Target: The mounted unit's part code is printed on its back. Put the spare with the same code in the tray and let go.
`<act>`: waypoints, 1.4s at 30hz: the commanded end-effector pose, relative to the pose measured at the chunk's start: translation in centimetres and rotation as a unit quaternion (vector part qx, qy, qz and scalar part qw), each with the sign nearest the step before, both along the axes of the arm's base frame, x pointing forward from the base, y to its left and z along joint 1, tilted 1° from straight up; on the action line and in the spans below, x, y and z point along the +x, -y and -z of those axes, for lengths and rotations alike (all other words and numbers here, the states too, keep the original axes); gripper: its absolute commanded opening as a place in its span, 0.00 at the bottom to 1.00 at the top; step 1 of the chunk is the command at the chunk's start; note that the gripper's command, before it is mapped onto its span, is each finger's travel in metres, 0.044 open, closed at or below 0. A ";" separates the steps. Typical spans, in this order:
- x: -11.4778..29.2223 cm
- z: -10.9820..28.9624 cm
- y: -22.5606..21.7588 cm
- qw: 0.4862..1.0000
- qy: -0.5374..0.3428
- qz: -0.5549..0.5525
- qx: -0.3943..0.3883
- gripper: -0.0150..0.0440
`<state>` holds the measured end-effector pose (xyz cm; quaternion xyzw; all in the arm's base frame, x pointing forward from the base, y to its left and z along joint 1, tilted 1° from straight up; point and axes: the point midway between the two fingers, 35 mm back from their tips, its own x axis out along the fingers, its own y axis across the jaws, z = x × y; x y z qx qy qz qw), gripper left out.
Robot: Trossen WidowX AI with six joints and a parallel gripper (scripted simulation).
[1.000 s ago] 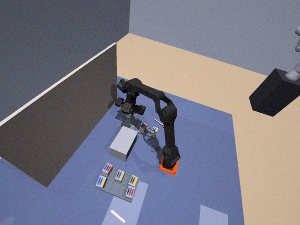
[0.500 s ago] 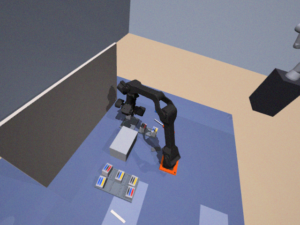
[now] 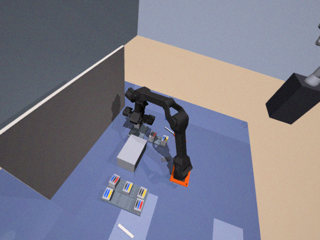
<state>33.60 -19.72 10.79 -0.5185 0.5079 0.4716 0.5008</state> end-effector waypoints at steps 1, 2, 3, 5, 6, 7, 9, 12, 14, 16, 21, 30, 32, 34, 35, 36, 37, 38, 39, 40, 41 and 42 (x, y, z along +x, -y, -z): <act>-0.1 0.4 -0.1 1.000 -0.002 -0.002 0.003 0.25; -0.1 0.5 -0.1 1.000 -0.002 -0.002 0.003 0.25; -0.1 0.6 -0.1 1.000 -0.002 -0.002 0.003 0.25; -0.1 0.7 -0.1 1.000 -0.002 -0.002 0.003 0.25; -0.1 0.8 -0.1 1.000 -0.002 -0.002 0.003 0.25; -0.1 0.8 -0.1 1.000 -0.002 -0.002 0.003 0.25; -0.1 1.0 -0.1 1.000 -0.002 -0.002 0.003 0.25; -0.2 1.2 -0.1 1.000 -0.002 -0.002 0.003 0.25; -0.2 1.3 -0.1 1.000 -0.002 -0.002 0.003 0.25; -0.2 1.5 -0.1 1.000 -0.002 -0.002 0.003 0.25; -0.2 1.8 -0.1 1.000 -0.003 -0.002 0.003 0.25; -0.3 2.4 -0.2 1.000 -0.003 -0.002 0.004 0.25; -0.3 2.6 -0.2 1.000 -0.003 -0.002 0.004 0.25; -0.3 2.7 -0.2 1.000 -0.004 -0.002 0.004 0.25; -0.3 2.8 -0.2 1.000 -0.004 -0.002 0.004 0.25; -0.4 2.8 -0.2 1.000 -0.004 -0.002 0.004 0.25; -0.4 2.9 -0.2 1.000 -0.004 -0.002 0.004 0.25; -0.4 3.0 -0.2 1.000 -0.004 -0.002 0.004 0.25; -0.4 3.0 -0.2 1.000 -0.004 -0.002 0.004 0.25; -0.4 3.1 -0.2 1.000 -0.004 -0.002 0.004 0.25; -0.4 3.2 -0.2 1.000 -0.004 -0.002 0.004 0.25; -0.4 3.2 -0.2 1.000 -0.004 -0.002 0.004 0.25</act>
